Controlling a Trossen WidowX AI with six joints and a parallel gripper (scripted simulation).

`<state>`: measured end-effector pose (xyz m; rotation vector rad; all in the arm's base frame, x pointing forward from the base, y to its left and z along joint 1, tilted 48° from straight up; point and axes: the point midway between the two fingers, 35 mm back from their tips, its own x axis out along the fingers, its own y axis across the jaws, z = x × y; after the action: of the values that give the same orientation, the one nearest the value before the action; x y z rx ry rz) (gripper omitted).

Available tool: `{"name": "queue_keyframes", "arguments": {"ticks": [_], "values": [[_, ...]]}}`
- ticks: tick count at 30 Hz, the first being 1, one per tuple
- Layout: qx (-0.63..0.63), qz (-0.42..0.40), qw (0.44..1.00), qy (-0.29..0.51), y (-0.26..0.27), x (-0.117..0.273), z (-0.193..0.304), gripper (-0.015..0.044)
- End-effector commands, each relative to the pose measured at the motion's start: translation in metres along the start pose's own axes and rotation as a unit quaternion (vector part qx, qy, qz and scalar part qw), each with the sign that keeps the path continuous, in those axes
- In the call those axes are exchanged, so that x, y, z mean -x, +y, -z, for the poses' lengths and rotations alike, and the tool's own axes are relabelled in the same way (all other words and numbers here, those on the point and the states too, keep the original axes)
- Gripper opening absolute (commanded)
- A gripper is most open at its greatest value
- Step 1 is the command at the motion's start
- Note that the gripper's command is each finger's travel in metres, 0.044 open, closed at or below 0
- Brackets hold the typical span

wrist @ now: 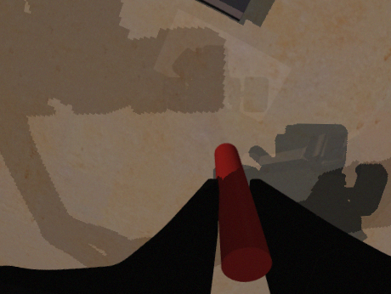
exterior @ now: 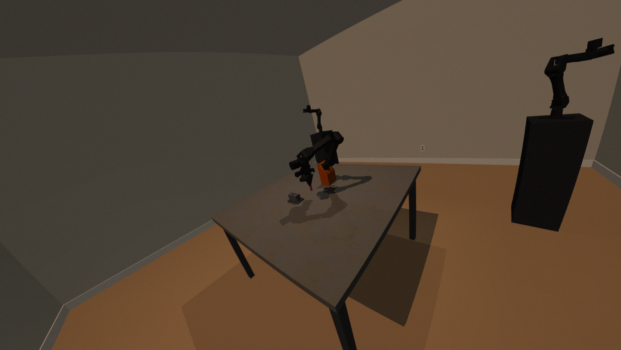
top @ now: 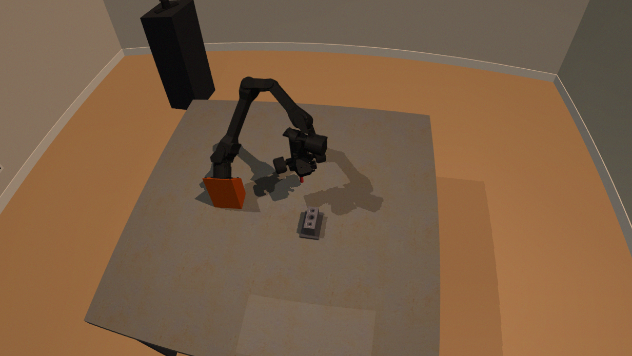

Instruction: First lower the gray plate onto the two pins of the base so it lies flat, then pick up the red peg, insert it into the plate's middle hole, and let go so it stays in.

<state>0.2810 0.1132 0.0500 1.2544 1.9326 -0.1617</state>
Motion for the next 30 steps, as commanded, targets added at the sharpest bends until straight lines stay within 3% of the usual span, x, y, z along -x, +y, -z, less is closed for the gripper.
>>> {"name": "queue_keyframes", "arguments": {"ticks": [1, 30], "values": [[0.002, 0.003, 1.000, -0.003, 0.001, 0.000, -0.011, 0.0000], [0.002, 0.003, 1.000, -0.002, 0.002, 0.000, -0.101, 0.0000]]}}
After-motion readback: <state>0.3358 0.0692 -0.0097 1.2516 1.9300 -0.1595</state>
